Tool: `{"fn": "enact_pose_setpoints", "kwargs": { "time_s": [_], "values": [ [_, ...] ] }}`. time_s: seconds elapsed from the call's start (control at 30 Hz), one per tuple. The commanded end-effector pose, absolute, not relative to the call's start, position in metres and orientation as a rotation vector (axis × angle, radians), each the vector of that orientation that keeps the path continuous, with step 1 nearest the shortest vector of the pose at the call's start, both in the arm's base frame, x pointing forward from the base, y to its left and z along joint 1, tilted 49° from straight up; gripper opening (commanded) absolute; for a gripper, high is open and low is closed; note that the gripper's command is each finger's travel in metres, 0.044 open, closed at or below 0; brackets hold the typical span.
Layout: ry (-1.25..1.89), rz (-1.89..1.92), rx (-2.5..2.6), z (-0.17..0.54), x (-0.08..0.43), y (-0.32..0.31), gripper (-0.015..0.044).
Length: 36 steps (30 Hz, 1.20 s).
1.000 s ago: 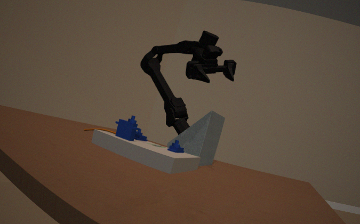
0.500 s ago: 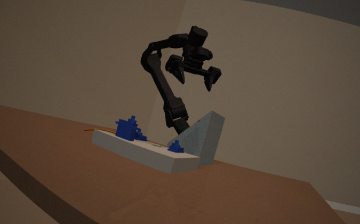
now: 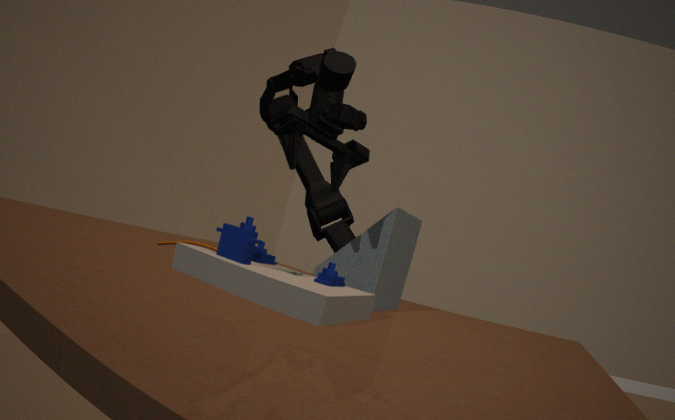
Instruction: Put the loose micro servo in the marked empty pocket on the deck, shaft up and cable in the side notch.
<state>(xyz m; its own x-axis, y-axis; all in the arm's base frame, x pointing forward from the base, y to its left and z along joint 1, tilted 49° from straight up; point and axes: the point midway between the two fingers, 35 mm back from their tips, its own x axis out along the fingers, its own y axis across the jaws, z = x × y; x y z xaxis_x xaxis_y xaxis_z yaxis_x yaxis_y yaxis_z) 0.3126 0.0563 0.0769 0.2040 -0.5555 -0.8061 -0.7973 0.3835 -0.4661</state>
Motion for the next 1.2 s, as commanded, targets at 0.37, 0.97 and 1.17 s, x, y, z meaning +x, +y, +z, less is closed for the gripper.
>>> {"fn": "enact_pose_setpoints", "kwargs": {
  "time_s": [0.37, 0.97, 1.17],
  "values": [
    [1.778, 0.470, -1.554, 0.099, 0.325, -0.028, 0.0440],
    [1.944, 0.666, -1.648, 0.102, 0.321, -0.083, 0.0440],
    [1.945, 0.665, -1.648, 0.095, 0.319, -0.091, 0.0440]
  ]
}}
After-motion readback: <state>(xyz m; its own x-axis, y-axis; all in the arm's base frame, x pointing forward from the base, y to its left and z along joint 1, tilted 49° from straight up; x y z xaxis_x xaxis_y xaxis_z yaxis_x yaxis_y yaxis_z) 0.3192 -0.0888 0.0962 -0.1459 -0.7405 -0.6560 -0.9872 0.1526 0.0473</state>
